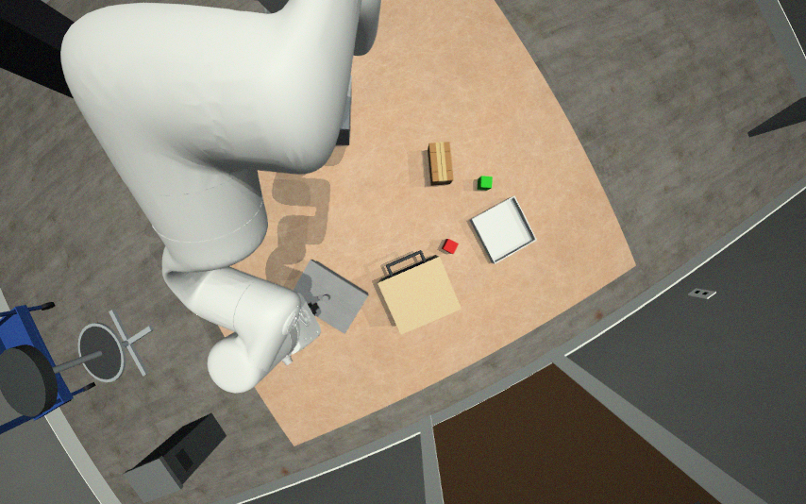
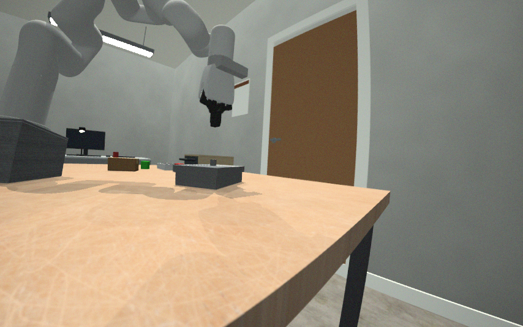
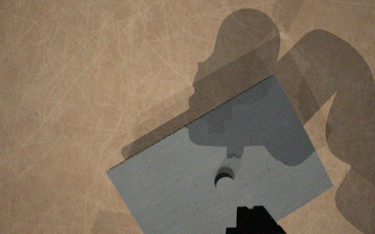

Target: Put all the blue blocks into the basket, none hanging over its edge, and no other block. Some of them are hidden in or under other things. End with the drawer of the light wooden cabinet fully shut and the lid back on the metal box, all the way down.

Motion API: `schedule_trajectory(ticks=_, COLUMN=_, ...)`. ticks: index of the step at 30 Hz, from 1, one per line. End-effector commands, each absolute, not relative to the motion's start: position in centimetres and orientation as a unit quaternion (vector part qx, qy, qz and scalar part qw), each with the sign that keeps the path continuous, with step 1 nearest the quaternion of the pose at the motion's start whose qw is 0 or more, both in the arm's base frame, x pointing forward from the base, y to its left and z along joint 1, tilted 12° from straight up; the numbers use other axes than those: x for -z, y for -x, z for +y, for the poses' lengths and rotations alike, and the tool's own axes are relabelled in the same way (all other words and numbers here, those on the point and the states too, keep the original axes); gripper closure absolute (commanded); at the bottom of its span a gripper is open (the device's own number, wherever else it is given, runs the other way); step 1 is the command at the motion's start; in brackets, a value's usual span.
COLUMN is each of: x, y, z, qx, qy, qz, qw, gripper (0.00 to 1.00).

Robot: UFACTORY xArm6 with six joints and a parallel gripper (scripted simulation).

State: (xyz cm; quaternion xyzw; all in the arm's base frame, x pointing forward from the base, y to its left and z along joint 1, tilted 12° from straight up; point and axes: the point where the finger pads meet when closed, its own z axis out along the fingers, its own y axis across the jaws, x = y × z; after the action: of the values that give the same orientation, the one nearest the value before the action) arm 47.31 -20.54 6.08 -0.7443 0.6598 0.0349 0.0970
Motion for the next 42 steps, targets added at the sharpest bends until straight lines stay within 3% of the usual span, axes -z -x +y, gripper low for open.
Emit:
schedule_trajectory(ticks=1, x=-6.24, y=-47.43, z=-20.59, qx=-0.032, qy=0.744, qz=0.660, qw=0.097, gripper=1.00)
schedule_trajectory(ticks=14, x=-6.23, y=-47.42, z=-20.58, qx=-0.025, qy=0.789, qz=0.605, qw=0.099, gripper=1.00)
schedule_trajectory(ticks=42, x=-6.19, y=-47.40, z=-20.51, qx=0.028, qy=0.995, qz=0.050, qw=0.077, gripper=1.00)
